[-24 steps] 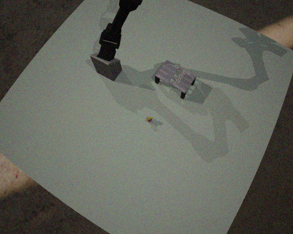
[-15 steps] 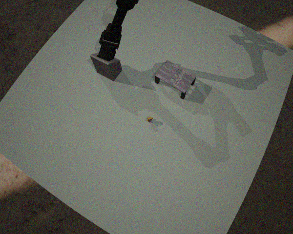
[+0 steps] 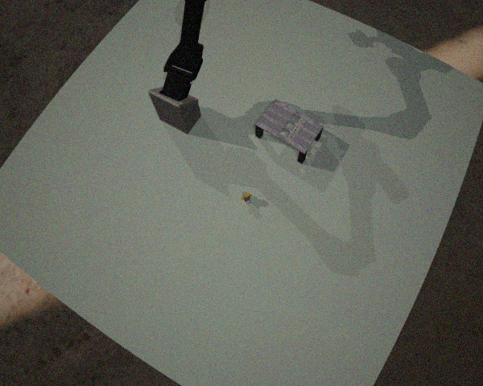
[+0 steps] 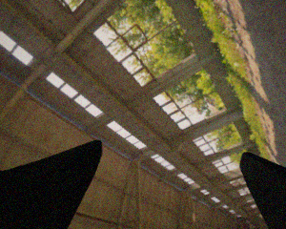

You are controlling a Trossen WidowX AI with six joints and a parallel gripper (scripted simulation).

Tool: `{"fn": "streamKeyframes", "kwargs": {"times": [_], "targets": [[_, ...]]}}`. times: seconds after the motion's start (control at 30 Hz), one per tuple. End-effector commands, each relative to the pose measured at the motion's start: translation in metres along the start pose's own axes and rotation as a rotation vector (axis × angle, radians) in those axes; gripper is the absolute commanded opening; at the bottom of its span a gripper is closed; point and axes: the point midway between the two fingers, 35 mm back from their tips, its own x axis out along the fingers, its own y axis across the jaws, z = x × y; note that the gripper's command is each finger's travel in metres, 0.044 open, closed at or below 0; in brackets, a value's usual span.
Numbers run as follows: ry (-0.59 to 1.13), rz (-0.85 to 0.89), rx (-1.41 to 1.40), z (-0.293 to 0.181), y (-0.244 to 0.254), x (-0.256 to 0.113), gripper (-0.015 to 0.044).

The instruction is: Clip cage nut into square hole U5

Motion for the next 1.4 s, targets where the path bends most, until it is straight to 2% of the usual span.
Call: {"fn": "streamKeyframes", "kwargs": {"times": [0.0,0.3,0.57,0.77,0.97,1.17,1.37], "targets": [[-0.128,-0.026,-0.056,0.043,-0.014,-0.010,0.0440],[-0.380,-0.110,-0.176,0.120,-0.042,-0.053,0.0440],[-0.608,-0.228,-0.279,0.180,-0.069,-0.116,0.0440],[-0.823,-0.382,-0.364,0.222,-0.096,-0.198,0.0440],[-1.008,-0.572,-0.435,0.239,-0.121,-0.291,0.0440],[-1.158,-0.791,-0.478,0.232,-0.144,-0.387,0.0440],[-1.264,-1.019,-0.479,0.201,-0.166,-0.478,0.0440]]}}
